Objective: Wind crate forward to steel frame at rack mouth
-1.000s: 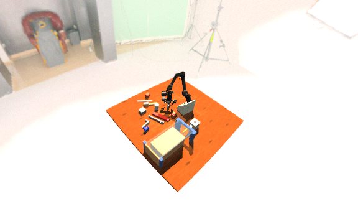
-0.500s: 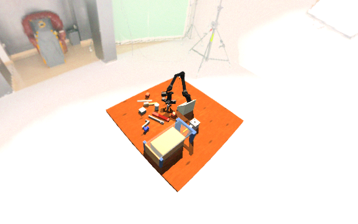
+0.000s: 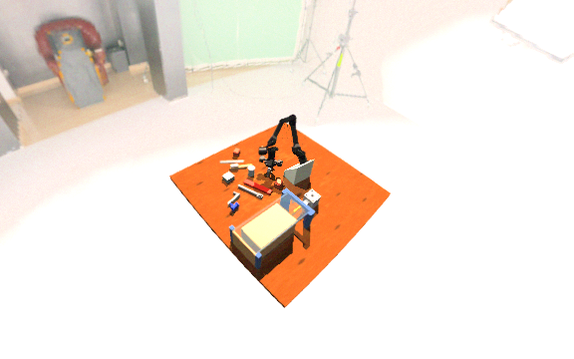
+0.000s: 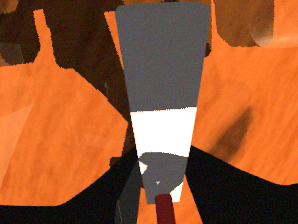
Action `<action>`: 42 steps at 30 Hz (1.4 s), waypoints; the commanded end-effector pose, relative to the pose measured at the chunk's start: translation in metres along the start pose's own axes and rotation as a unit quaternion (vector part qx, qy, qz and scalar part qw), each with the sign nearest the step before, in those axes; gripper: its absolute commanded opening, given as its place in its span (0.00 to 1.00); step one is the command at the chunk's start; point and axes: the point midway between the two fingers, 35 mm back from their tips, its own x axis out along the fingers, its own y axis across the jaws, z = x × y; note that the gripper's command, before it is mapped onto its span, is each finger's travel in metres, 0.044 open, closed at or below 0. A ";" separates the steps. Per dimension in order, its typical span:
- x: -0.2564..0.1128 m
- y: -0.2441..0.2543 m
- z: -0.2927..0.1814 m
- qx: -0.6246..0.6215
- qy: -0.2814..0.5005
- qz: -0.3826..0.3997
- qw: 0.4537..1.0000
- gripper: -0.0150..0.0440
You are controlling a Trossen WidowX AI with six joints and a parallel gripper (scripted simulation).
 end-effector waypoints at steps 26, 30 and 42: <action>-0.125 0.001 0.022 -0.046 -0.045 0.010 0.998 0.25; -0.130 0.005 0.040 -0.090 -0.052 0.016 0.994 0.25; -0.146 0.027 0.094 -0.218 -0.072 0.030 0.973 0.25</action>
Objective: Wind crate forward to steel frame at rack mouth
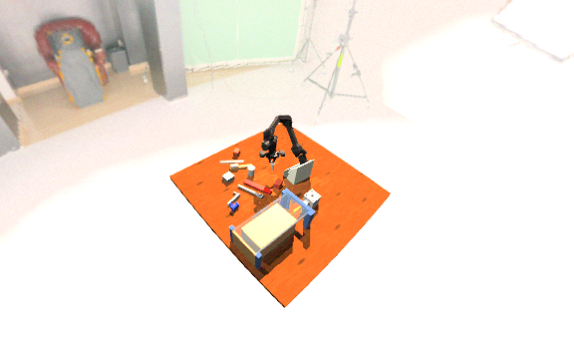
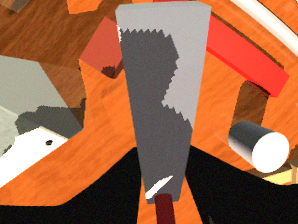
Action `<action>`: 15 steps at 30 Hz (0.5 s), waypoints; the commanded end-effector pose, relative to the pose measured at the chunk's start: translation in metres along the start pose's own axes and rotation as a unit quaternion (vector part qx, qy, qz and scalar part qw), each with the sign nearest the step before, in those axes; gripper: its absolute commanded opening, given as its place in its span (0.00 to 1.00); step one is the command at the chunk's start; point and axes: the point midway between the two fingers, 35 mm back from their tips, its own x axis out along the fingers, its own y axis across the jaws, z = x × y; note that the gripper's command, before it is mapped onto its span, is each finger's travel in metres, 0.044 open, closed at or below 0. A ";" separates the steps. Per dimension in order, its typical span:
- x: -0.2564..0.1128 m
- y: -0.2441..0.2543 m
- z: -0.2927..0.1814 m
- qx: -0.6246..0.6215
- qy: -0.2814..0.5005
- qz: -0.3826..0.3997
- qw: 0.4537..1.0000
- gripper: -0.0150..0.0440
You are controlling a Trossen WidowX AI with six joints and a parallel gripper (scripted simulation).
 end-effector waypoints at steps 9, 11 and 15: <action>-0.006 0.011 0.062 -0.122 -0.014 0.016 0.992 0.25; -0.007 0.015 0.072 -0.142 -0.016 0.020 0.989 0.25; -0.008 0.022 0.091 -0.182 -0.016 0.026 0.983 0.25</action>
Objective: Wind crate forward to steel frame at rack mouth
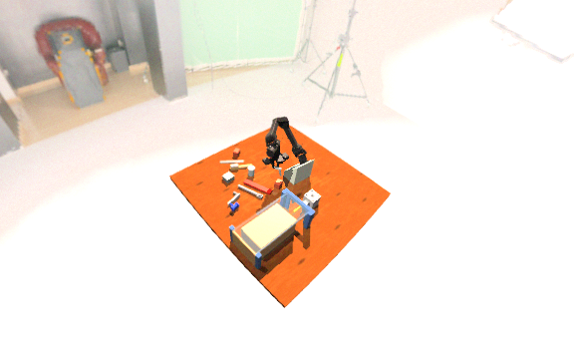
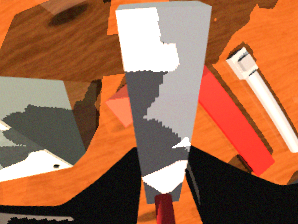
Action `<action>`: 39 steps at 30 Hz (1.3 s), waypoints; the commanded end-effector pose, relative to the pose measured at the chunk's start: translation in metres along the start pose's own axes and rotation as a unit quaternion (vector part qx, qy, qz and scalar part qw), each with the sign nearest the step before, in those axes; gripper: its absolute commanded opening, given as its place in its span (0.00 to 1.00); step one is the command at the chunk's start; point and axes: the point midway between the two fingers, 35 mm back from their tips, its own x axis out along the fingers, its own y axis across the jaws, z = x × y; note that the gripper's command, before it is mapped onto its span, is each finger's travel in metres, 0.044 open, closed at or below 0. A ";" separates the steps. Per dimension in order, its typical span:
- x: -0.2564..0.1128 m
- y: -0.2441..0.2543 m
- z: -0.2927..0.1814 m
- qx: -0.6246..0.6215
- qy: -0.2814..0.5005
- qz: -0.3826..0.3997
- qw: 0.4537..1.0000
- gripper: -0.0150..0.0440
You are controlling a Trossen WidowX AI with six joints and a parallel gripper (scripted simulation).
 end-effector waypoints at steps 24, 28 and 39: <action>0.008 0.038 0.140 -0.255 0.010 0.038 0.966 0.25; 0.011 0.049 0.159 -0.292 0.016 0.042 0.955 0.25; 0.024 0.084 0.206 -0.391 0.042 0.049 0.918 0.25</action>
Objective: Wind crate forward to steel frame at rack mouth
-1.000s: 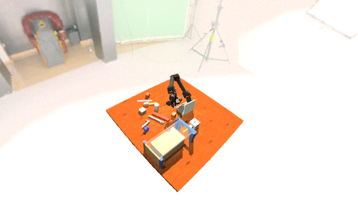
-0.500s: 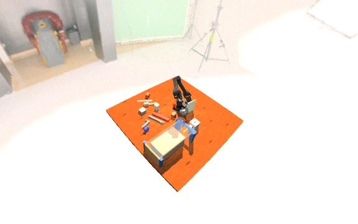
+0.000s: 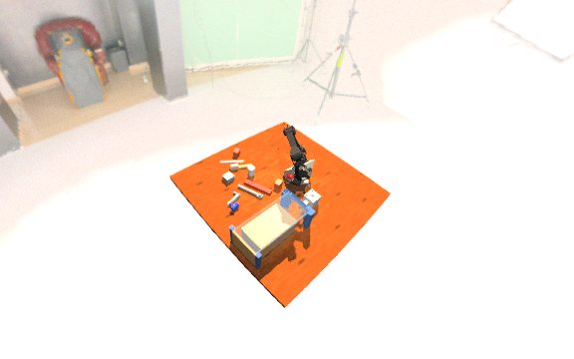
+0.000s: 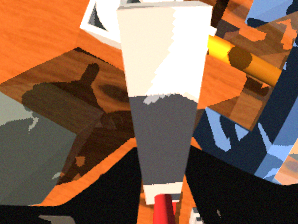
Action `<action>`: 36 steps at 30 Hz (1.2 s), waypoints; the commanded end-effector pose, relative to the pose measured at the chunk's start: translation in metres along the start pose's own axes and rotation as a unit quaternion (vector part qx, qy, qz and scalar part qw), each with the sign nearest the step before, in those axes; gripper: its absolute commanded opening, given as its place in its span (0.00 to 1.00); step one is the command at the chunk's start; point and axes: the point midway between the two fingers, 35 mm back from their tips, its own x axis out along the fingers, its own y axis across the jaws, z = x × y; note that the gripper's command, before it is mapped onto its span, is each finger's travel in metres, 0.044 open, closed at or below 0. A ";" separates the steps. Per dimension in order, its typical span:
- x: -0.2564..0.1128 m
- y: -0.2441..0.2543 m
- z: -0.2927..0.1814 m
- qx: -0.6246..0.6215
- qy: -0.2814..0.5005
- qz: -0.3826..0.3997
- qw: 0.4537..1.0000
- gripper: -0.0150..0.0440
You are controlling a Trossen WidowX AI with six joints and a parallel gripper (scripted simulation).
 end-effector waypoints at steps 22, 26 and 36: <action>0.002 0.003 0.072 -0.115 0.162 -0.017 0.980 0.25; -0.001 0.004 0.073 -0.113 0.193 -0.025 0.974 0.25; -0.007 0.006 0.076 -0.109 0.239 -0.039 0.964 0.25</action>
